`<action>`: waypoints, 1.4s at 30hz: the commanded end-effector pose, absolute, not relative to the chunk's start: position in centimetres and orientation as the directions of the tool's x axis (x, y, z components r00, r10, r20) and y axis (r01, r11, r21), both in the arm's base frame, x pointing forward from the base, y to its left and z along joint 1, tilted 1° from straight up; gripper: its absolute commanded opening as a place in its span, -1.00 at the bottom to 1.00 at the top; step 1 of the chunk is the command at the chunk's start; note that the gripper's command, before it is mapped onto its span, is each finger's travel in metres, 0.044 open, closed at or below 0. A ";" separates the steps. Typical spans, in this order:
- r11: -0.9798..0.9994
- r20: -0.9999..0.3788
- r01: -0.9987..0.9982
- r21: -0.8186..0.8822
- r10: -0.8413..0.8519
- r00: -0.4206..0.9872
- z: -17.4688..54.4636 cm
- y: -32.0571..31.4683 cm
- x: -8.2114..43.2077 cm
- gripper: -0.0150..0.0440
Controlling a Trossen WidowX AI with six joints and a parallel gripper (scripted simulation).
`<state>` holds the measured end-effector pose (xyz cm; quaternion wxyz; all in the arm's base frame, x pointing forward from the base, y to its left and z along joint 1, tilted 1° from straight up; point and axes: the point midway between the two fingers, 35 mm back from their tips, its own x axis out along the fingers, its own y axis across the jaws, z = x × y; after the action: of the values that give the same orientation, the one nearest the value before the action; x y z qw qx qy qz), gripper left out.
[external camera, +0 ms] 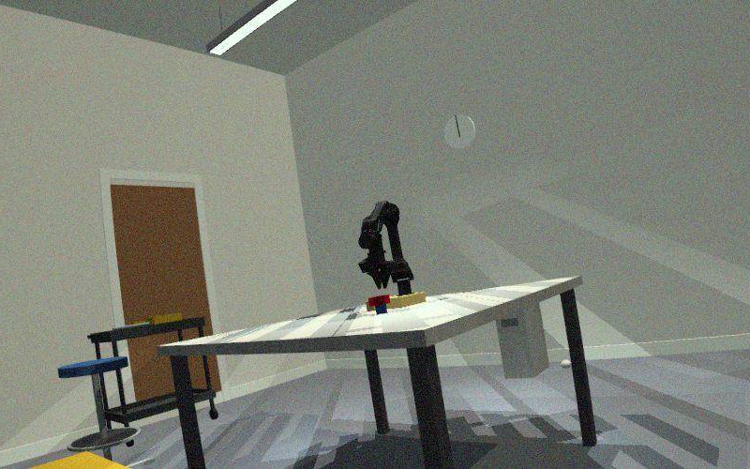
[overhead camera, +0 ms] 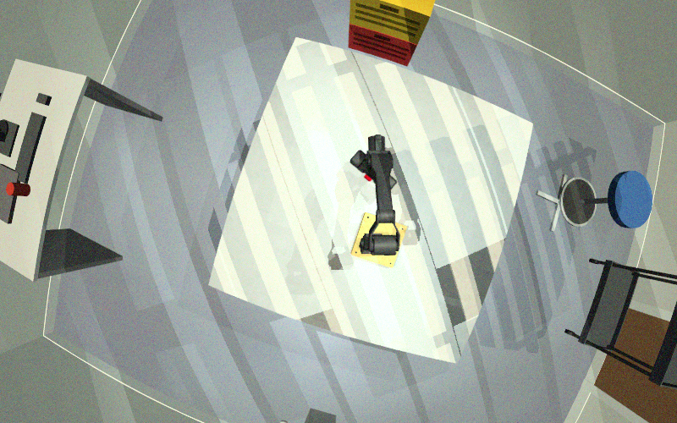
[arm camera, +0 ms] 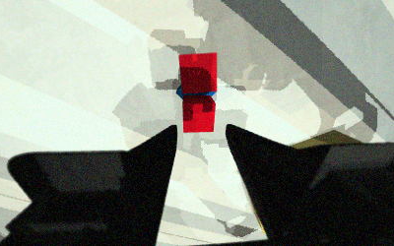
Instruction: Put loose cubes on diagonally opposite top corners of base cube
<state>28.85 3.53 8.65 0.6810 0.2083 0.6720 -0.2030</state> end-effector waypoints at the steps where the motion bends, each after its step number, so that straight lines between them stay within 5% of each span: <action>1: 0.831 -1.000 0.556 0.013 0.004 0.017 9.5 3.5 28.9 0.20; 12: 0.831 -1.000 0.556 0.013 0.004 0.017 11.2 3.5 28.9 0.20; 20: 0.831 -1.000 0.557 0.013 0.005 0.016 11.6 3.7 28.9 0.86; 29: 0.830 -1.000 0.557 0.021 0.016 0.015 12.0 14.6 27.9 0.86; 42: 0.830 -1.000 0.557 0.022 0.016 0.015 12.0 14.9 27.9 0.86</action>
<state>27.92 14.85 12.06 0.6811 0.2123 0.6724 -0.1973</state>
